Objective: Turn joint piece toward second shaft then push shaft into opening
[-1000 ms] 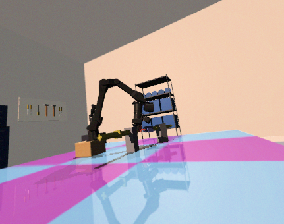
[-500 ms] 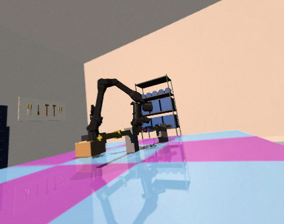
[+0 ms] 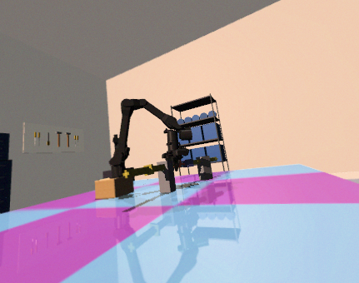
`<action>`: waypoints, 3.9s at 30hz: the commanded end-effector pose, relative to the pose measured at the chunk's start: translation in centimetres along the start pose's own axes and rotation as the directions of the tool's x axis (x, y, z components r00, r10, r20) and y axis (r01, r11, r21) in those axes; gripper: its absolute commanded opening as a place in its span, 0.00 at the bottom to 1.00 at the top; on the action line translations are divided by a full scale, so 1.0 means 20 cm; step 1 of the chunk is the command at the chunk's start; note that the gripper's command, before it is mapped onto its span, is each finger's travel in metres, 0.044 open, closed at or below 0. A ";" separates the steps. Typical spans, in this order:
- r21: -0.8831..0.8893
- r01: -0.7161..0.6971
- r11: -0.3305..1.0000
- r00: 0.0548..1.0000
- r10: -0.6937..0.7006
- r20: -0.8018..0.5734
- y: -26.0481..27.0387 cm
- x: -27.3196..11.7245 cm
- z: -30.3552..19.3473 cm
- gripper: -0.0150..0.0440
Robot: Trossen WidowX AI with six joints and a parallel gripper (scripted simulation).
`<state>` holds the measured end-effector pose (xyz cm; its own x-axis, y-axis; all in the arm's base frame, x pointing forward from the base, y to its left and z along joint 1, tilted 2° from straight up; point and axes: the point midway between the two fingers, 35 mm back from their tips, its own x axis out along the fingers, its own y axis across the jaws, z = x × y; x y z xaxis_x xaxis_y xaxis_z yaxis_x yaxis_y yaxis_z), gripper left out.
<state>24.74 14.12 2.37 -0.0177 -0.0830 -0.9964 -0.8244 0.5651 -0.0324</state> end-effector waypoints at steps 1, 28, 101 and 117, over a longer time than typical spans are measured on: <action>-0.069 0.005 0.998 1.000 -0.003 0.022 -0.02 0.01 0.00 0.25; -0.498 0.041 0.866 0.990 0.030 0.135 -0.12 0.03 0.03 0.25; -0.585 0.061 0.809 0.988 -0.132 -0.079 -0.12 -0.11 0.04 1.00; -0.197 0.084 0.977 0.995 -0.094 -0.039 -0.14 -0.29 0.05 1.00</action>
<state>27.47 13.68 7.05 0.0329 -0.1895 -0.9813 -0.9549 0.2840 -0.0869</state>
